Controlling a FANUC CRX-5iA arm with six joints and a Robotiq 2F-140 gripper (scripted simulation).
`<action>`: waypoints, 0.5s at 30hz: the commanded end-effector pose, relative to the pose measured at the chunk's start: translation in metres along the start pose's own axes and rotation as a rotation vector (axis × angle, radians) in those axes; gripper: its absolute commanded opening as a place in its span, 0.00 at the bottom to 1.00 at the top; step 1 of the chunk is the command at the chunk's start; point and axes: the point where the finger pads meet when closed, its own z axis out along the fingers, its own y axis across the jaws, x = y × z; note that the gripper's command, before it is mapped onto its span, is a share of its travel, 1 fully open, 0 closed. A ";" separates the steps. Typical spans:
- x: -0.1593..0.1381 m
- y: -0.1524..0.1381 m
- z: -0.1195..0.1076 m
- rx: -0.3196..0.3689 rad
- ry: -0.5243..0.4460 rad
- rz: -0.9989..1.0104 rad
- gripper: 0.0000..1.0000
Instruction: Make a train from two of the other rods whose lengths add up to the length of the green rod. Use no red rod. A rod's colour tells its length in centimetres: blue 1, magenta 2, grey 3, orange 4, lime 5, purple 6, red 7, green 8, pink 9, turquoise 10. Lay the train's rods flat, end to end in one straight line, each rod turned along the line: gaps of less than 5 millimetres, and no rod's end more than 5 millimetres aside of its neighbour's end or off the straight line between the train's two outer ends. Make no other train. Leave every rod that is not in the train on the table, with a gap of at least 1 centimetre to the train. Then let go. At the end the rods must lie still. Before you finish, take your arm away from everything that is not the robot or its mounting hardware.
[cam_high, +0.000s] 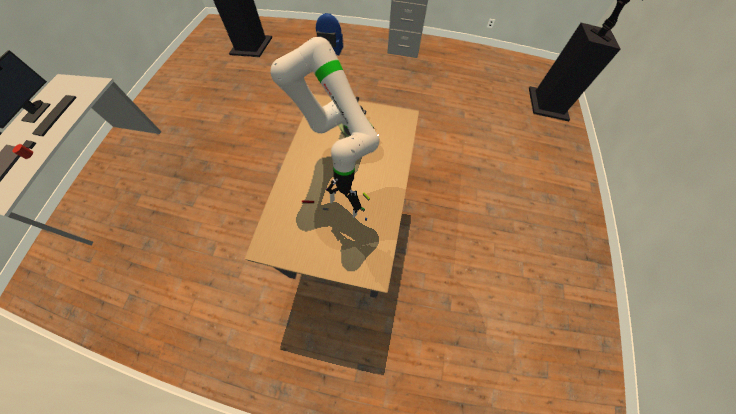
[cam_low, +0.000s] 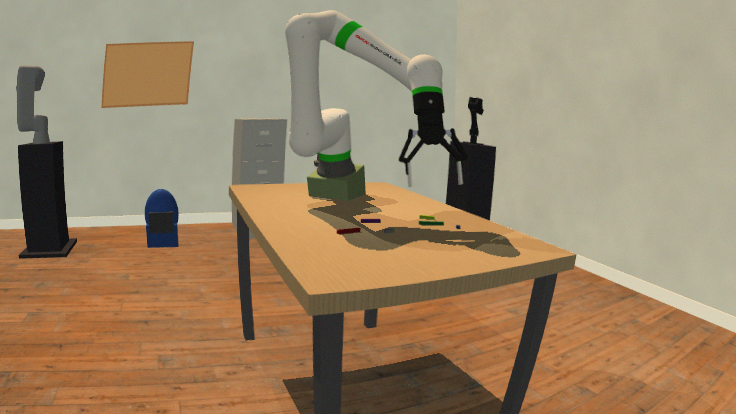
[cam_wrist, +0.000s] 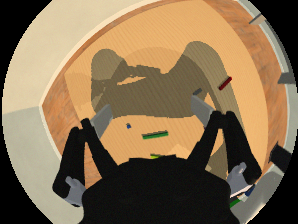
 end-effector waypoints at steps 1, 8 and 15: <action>-0.001 0.011 0.009 -0.029 -0.028 0.163 1.00; -0.006 0.028 0.022 -0.074 -0.072 0.407 1.00; -0.012 0.043 0.033 -0.123 -0.110 0.639 1.00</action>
